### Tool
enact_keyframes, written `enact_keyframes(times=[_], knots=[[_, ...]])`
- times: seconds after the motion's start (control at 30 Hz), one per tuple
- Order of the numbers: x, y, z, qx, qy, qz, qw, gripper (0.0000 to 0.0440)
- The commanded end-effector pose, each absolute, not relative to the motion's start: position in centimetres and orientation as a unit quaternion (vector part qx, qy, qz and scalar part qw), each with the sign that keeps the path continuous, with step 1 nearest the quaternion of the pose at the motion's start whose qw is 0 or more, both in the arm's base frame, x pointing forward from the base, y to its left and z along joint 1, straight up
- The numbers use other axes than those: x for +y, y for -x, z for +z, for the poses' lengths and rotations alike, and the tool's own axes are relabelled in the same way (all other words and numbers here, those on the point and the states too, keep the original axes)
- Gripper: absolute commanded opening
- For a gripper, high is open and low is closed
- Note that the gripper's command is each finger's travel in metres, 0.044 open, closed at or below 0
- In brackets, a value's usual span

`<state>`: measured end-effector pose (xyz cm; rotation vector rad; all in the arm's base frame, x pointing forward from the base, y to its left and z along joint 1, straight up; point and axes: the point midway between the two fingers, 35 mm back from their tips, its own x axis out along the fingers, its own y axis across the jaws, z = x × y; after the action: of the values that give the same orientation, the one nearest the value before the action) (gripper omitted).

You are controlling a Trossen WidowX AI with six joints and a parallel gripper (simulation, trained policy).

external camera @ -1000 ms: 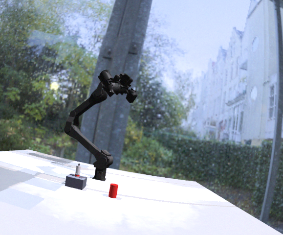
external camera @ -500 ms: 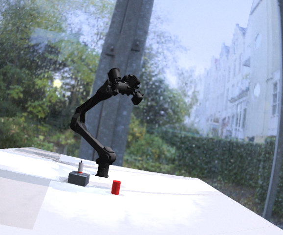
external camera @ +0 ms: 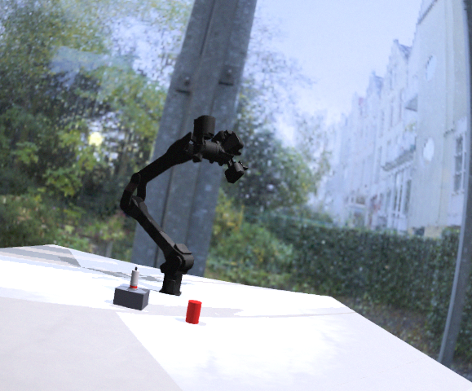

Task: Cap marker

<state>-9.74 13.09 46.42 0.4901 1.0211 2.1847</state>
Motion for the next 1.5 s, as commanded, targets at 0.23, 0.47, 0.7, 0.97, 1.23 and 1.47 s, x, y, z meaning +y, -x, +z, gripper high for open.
enact_keyframes(times=[0.23,0.47,0.7,0.97,1.23,1.47], knots=[[15.3,8.5,44.7,0.423,-0.175,0.812,0.362,0.0325],[16.7,7.7,43.4,0.445,-0.166,0.794,0.379,0.0327],[17.9,6.8,42.1,0.465,-0.157,0.776,0.395,0.0326],[19.3,5.6,40.6,0.487,-0.147,0.755,0.414,0.0327],[20.6,4.4,39.1,0.508,-0.136,0.732,0.433,0.0328],[21.7,3.2,37.8,0.526,-0.126,0.712,0.448,0.0328]])
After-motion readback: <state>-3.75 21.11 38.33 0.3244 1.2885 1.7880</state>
